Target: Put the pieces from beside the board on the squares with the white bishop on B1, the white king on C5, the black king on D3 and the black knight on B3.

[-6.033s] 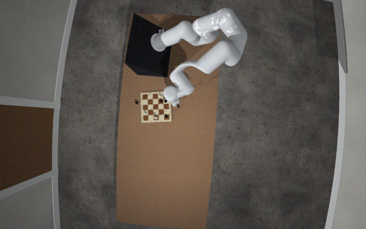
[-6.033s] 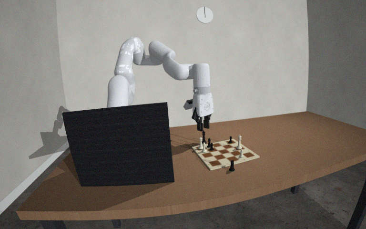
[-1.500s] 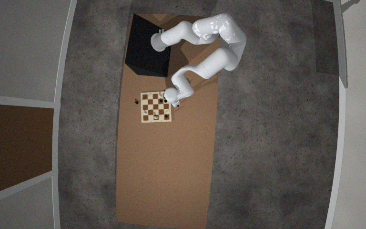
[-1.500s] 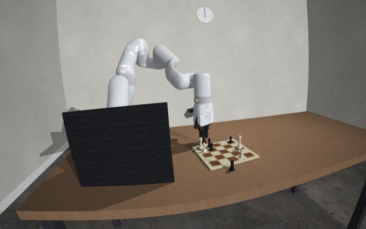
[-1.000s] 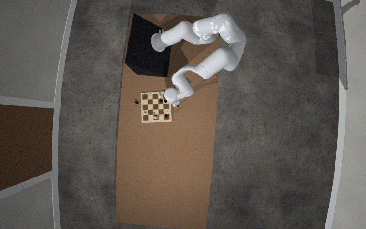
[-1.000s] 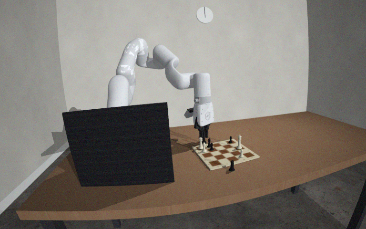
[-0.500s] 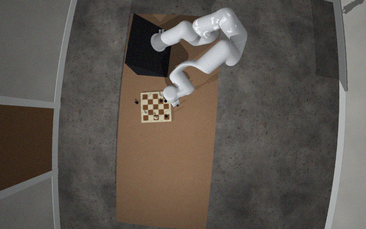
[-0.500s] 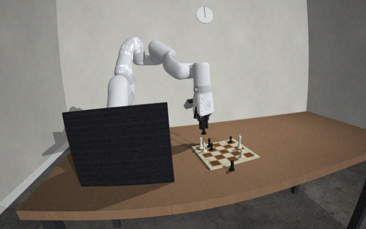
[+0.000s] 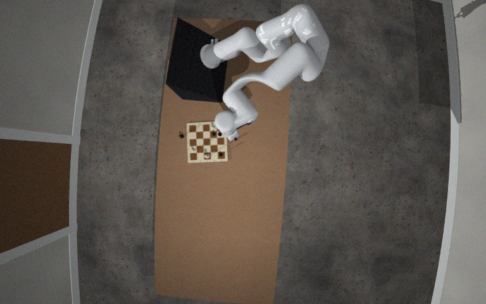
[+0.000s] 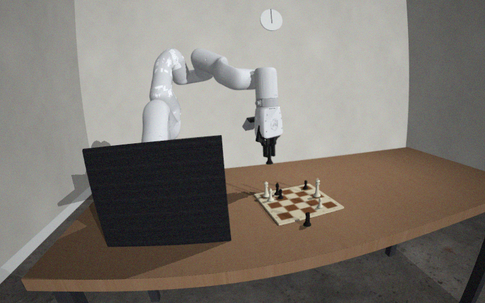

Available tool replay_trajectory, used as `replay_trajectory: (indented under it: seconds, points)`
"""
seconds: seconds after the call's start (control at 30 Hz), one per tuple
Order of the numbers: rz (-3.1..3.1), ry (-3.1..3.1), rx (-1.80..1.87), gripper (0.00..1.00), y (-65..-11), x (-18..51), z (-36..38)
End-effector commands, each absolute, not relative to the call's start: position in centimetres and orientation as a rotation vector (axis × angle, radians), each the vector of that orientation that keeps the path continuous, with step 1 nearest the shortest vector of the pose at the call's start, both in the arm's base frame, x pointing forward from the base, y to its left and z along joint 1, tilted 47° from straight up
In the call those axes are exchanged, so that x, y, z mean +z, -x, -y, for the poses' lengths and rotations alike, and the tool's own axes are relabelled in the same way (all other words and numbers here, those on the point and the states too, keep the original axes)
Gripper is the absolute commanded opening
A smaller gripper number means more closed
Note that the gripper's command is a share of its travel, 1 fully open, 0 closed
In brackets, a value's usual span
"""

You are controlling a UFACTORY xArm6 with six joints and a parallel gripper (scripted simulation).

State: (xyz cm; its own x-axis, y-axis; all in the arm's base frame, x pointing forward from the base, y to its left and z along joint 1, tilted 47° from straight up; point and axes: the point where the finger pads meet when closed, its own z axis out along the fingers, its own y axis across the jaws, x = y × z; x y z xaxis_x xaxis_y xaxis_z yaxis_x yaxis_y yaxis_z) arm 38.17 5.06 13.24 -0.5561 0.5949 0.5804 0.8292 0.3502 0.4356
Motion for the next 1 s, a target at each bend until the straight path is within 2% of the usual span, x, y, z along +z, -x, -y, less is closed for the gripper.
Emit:
replay_trajectory:
  seconds: [0.0, 0.23, 0.63, 0.97]
  points:
    - [2.300, 1.260, -1.029, 0.00, -38.3, 13.4, -4.9]
    - [2.407, 1.134, -1.063, 0.00, -41.5, 9.2, 0.4]
    - [2.516, 0.973, -1.109, 0.00, -43.6, 2.9, 6.6]
    - [2.534, 0.944, -1.118, 0.00, -43.7, 1.6, 7.7]
